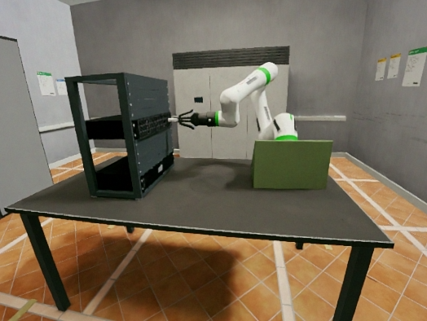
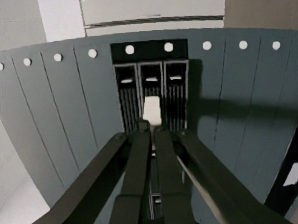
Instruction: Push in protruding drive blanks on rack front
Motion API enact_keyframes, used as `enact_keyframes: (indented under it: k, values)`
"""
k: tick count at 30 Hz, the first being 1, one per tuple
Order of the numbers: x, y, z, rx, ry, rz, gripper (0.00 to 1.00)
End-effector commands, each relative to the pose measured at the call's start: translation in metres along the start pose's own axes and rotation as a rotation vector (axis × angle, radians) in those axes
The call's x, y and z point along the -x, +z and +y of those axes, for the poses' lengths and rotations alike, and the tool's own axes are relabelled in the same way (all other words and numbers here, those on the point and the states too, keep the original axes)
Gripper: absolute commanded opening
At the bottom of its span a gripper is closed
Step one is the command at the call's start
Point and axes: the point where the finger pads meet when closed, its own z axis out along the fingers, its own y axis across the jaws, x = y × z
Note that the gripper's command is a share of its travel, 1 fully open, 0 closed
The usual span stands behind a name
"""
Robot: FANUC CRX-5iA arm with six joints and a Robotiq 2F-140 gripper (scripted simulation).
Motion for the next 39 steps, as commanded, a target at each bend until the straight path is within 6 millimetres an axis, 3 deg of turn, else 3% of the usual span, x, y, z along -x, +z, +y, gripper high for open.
enact_keyframes:
  k: [1,7,20,28,34,39]
  values:
    - [0.000,-0.001,-0.001,-0.002,0.000,0.000,0.10]
    - [0.000,-0.012,-0.001,-0.002,0.000,0.000,0.10]
    - [0.000,-0.078,-0.001,-0.002,0.000,0.000,0.10]
    - [0.000,-0.082,-0.001,-0.002,0.000,0.000,0.10]
    - [0.000,-0.083,-0.027,-0.002,0.000,0.000,0.10]
    - [0.000,-0.082,-0.029,-0.002,0.000,0.000,0.10]
